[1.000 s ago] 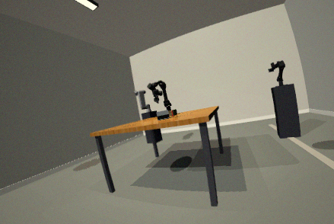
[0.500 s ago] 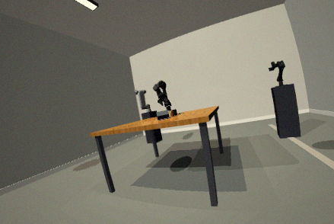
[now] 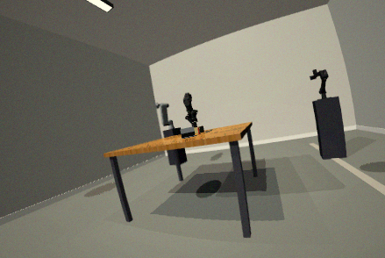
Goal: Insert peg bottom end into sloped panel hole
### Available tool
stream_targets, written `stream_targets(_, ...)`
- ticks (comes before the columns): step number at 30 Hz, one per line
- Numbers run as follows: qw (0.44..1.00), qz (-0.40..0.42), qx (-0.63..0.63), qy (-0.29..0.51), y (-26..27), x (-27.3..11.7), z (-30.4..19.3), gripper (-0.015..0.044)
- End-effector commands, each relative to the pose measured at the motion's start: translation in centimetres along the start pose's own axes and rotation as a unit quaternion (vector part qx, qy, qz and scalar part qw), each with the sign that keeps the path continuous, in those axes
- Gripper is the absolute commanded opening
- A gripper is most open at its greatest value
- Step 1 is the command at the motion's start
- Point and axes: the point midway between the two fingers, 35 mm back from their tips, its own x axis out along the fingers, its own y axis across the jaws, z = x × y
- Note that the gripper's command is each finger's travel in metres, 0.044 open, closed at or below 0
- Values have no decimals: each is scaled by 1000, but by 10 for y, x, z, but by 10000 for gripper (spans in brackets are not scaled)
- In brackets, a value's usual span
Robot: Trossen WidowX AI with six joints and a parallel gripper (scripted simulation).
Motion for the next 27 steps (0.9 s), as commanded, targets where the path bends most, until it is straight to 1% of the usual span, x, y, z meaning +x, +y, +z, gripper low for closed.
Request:
stream_targets(1, 999, 27, -25, -1, 3, 8, 12, 440)
stream_targets(13, 990, 98, -100, 1, 10, 27, 46, 440)
stream_targets(27, 989, 101, -104, 1, 11, 41, 47, 440)
